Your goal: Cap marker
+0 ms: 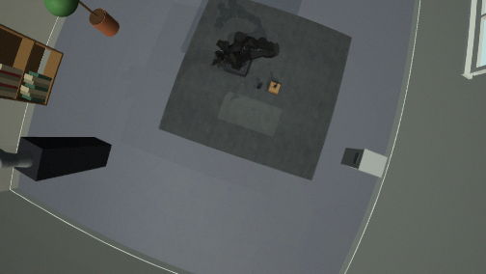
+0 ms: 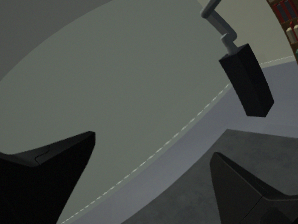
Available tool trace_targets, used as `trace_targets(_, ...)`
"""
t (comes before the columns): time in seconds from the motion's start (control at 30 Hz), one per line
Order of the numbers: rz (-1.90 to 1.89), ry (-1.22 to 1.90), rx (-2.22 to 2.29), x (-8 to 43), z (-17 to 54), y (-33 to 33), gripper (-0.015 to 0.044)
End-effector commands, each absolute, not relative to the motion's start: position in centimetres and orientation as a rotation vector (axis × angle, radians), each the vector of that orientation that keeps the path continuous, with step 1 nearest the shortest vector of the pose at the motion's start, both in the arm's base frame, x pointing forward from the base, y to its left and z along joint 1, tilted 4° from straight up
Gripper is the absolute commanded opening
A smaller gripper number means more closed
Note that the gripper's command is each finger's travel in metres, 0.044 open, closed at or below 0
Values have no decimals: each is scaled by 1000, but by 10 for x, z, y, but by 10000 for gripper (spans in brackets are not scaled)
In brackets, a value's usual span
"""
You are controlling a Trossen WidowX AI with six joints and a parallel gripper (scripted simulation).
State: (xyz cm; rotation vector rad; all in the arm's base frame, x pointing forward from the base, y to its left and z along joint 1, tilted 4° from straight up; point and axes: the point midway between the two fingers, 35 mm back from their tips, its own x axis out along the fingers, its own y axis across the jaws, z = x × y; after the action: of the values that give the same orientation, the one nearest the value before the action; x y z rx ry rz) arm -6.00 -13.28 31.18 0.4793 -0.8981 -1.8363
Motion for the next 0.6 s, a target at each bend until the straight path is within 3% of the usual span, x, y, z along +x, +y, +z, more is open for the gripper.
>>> trace_targets(0.0,-1835,-888,483,-60,311,-134,374)
trace_targets(0.17,-1777,-615,571,-51,296,-157,242)
trace_targets(0.57,-1377,228,561,20,241,-206,242)
